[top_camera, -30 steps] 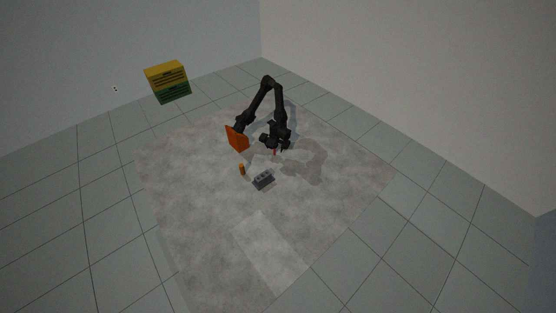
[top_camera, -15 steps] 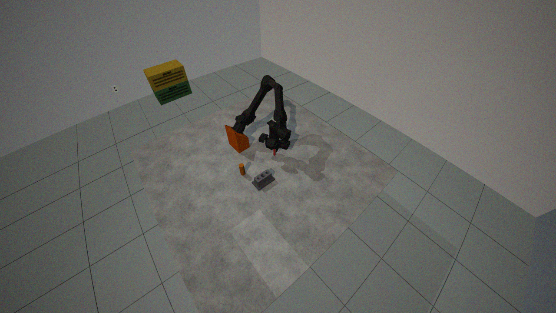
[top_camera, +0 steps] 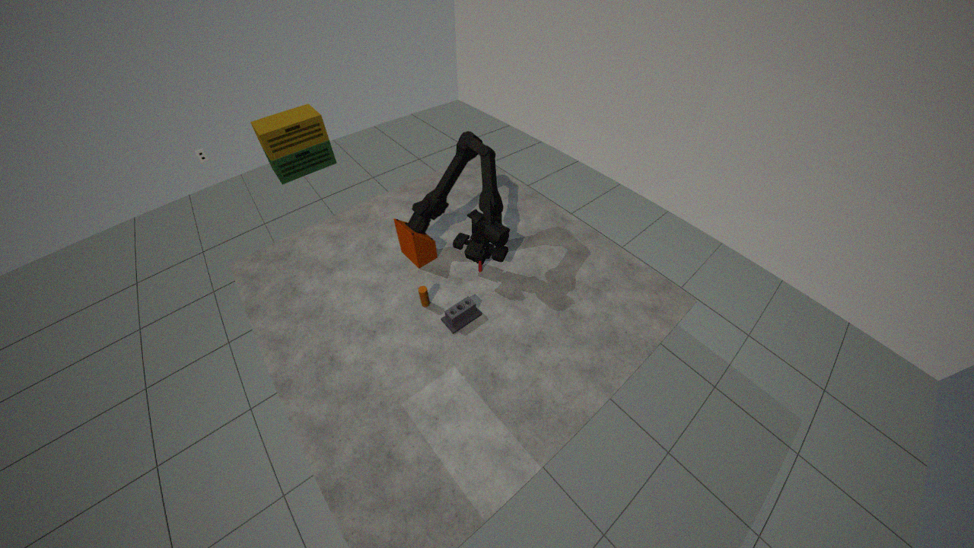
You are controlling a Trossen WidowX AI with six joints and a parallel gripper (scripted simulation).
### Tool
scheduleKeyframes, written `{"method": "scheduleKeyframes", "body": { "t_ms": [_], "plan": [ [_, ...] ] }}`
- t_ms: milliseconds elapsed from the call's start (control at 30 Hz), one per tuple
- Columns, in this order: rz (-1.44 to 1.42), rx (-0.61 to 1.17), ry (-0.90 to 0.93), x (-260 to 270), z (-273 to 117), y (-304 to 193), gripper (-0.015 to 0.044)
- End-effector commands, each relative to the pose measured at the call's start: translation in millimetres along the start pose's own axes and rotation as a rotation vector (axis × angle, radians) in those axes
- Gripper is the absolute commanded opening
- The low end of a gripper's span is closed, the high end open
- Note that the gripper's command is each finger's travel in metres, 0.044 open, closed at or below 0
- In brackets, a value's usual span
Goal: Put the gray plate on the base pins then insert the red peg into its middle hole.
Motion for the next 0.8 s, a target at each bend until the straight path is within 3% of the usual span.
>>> {"method": "scheduleKeyframes", "body": {
  "t_ms": [0,767],
  "plan": [
    [-0.003,0.002,0.004,2,-6,0,0.0],
    [-0.002,-0.006,0.002,7,-77,5,0.0]
  ]
}}
Point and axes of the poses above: the point midway between the two fingers, 35 mm back from their tips, its own z axis out along the fingers, its own x axis across the jaws, y = z × x, the point moved 8 cm from there along -z, back along the fingers, and after that the axes turned 14 degrees about z, right-handed, at the moved point
